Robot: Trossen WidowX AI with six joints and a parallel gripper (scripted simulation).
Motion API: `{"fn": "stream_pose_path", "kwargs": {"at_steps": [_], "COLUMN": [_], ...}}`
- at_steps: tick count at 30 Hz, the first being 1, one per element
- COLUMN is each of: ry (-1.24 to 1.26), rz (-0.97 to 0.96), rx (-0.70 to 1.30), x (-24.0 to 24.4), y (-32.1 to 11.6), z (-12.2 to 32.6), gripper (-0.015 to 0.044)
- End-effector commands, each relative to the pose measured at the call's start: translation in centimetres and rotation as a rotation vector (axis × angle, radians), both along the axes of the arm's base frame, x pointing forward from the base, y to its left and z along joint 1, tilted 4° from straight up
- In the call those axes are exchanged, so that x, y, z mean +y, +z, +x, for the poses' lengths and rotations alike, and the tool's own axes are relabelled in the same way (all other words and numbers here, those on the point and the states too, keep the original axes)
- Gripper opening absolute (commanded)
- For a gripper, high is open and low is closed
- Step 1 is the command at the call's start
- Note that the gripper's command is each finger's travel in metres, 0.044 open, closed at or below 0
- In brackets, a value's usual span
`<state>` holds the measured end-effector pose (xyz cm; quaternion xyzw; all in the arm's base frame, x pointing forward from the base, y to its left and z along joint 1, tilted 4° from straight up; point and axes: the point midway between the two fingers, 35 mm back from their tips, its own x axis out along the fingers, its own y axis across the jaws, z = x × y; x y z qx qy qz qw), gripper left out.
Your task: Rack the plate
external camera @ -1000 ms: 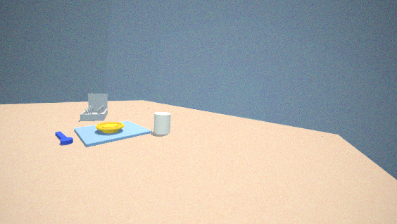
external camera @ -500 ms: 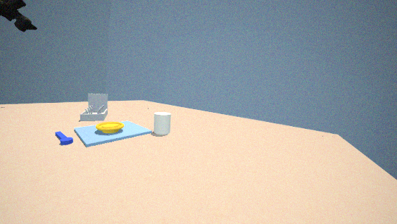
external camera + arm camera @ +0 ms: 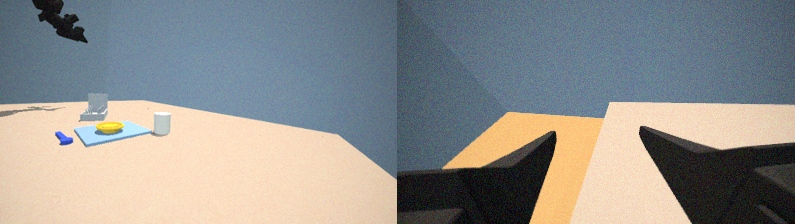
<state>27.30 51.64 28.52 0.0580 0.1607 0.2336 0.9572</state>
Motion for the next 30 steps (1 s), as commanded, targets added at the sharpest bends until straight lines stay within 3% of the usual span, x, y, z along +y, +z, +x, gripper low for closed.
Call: {"fn": "stream_pose_path", "kwargs": {"at_steps": [1, 9, 16, 24, 30], "ry": [-0.044, -0.107, -0.180, -0.236, -0.272], "rz": [-0.118, -0.323, -0.481, -0.587, -0.635], "rx": [0.023, 0.087, 0.236, 0.422, 0.619], "x": [-4.0, -13.4, -24.7, -35.8, -45.2], "y": [-1.3, -3.3, -6.3, -9.1, -11.1], "z": [4.5, 12.0, 16.4, 17.2, 15.1], "gripper": [0.0400, 0.0400, 0.0400, 0.0400, 0.0400]}}
